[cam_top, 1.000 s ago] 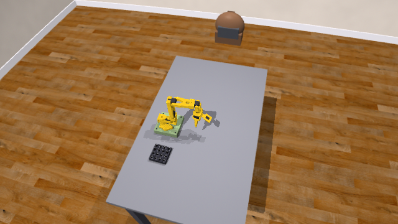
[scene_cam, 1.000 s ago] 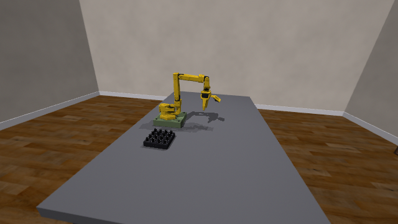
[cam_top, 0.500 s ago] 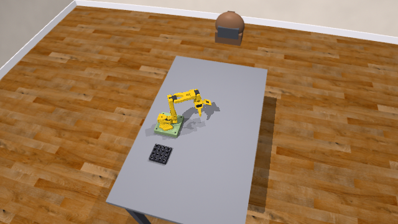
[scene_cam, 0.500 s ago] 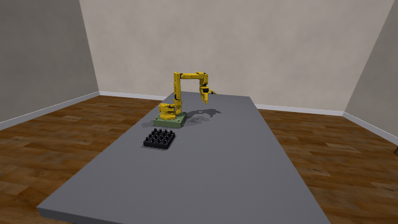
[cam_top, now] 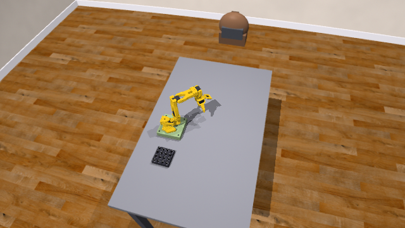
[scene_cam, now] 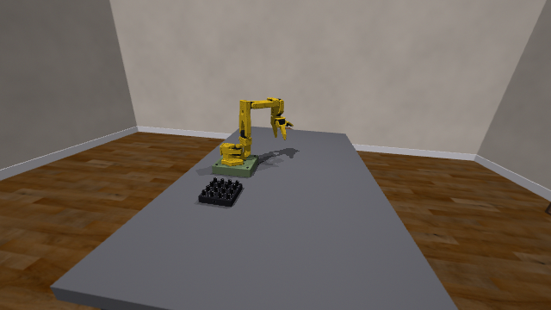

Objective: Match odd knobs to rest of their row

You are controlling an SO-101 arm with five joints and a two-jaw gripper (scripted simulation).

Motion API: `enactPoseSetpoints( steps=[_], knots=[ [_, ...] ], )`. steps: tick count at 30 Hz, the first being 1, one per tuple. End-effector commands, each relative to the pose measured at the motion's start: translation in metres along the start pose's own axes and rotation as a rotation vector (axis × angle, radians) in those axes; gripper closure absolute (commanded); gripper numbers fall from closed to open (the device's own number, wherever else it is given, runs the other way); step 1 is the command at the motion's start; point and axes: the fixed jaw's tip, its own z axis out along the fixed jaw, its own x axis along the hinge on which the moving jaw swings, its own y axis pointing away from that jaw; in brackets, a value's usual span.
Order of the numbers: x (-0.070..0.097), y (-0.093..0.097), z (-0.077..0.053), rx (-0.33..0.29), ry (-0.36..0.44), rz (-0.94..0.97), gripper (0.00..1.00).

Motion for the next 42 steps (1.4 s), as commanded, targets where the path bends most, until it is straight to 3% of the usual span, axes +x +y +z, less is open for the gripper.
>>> enactPoseSetpoints(
  steps=[1, 42],
  knots=[
    [0.0004, 0.0064, -0.0002, -0.002, 0.011, -0.048, 0.60],
    [0.0005, 0.0100, -0.0005, -0.002, 0.011, -0.074, 0.60]
  ],
)
